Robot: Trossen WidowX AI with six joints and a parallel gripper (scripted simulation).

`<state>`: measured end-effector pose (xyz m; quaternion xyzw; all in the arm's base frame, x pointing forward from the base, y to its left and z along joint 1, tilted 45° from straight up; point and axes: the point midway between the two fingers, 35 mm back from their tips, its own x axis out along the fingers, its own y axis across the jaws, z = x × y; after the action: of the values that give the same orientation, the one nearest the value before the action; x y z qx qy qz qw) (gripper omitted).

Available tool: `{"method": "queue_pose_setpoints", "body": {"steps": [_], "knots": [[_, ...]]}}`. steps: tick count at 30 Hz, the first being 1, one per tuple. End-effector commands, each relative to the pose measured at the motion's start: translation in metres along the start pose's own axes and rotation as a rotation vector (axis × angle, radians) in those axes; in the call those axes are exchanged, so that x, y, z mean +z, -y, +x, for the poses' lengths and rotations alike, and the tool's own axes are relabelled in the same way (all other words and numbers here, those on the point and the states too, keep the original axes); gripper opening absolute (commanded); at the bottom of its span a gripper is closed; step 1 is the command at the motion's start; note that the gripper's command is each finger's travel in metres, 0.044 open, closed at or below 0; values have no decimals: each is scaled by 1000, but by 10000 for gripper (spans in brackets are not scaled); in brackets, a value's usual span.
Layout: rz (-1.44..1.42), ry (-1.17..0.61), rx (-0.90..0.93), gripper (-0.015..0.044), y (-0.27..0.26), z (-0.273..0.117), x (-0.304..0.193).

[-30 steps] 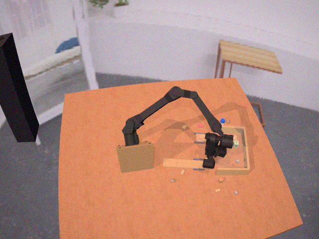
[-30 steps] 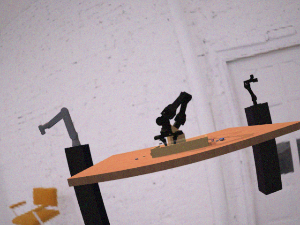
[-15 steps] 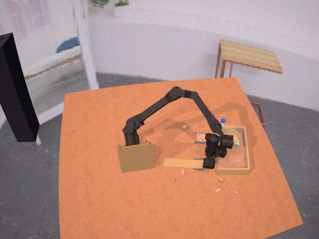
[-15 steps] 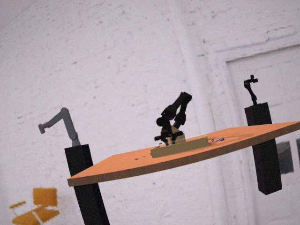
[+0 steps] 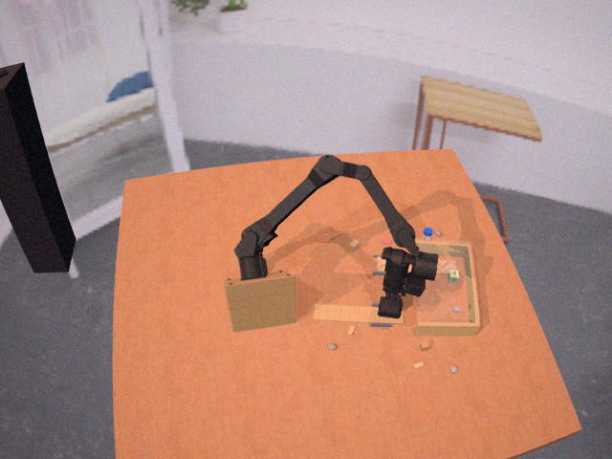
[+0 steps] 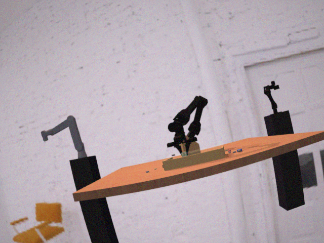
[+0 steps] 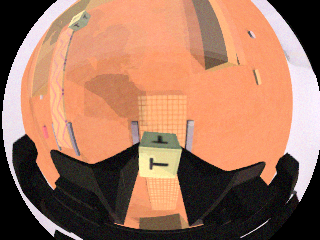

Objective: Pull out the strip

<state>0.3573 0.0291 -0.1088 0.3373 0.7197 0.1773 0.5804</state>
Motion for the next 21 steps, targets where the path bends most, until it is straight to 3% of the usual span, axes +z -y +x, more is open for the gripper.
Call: {"method": "queue_pose_setpoints", "body": {"steps": [1,21], "knots": [[6,-1,0,0,4,-11,-16],[10,-4,0,0,11,-17,-64]]}}
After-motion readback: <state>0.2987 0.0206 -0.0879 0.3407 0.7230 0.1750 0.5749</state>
